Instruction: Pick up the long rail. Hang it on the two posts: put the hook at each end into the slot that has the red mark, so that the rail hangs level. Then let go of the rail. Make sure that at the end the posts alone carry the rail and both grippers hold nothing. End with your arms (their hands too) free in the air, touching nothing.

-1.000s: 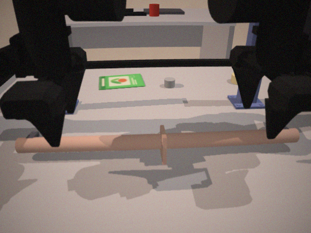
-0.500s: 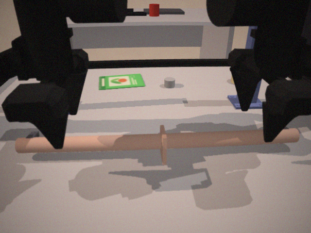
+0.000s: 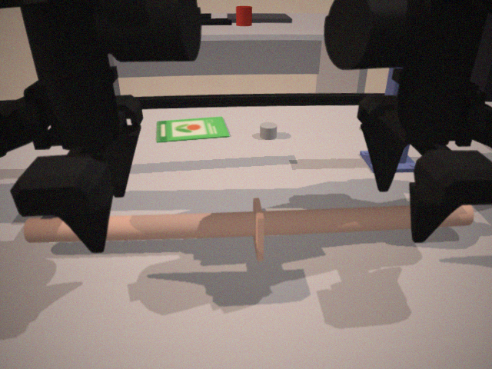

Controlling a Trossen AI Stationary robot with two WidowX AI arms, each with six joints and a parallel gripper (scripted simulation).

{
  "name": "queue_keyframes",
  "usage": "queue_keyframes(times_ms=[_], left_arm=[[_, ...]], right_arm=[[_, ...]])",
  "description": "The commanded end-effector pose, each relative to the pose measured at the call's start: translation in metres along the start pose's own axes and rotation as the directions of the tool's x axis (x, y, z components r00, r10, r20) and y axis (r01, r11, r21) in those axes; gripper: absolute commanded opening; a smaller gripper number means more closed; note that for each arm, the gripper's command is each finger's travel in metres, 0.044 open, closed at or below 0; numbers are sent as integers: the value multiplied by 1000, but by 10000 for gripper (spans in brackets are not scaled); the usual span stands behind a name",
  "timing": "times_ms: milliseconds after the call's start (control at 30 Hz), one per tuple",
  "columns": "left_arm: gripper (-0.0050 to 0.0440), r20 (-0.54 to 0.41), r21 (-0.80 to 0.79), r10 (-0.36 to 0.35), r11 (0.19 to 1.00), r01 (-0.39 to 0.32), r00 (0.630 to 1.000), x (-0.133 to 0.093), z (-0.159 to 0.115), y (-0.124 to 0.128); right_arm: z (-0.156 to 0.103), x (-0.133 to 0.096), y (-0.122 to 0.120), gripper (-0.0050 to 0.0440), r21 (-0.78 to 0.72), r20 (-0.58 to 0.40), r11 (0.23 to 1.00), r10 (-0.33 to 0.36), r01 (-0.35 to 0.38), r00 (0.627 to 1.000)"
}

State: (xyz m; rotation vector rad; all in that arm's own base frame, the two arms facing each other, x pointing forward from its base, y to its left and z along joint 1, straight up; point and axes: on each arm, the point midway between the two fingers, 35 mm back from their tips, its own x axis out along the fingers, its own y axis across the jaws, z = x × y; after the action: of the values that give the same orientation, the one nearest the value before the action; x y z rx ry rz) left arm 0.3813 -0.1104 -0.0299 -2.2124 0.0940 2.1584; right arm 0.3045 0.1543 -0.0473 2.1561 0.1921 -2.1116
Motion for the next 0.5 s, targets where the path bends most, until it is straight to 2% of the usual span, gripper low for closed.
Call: queue_keyframes(times_ms=[0, 467], left_arm=[[440, 23, 0, -5, 1000, 5, 1000, 13, 7, -1], [440, 23, 0, -5, 1000, 5, 1000, 15, 7, -1]], right_arm=[[5, 9, 1, 440, 0, 14, 1000, 4, -4, 1000], [5, 11, 1, 440, 0, 14, 1000, 4, -4, 1000]])
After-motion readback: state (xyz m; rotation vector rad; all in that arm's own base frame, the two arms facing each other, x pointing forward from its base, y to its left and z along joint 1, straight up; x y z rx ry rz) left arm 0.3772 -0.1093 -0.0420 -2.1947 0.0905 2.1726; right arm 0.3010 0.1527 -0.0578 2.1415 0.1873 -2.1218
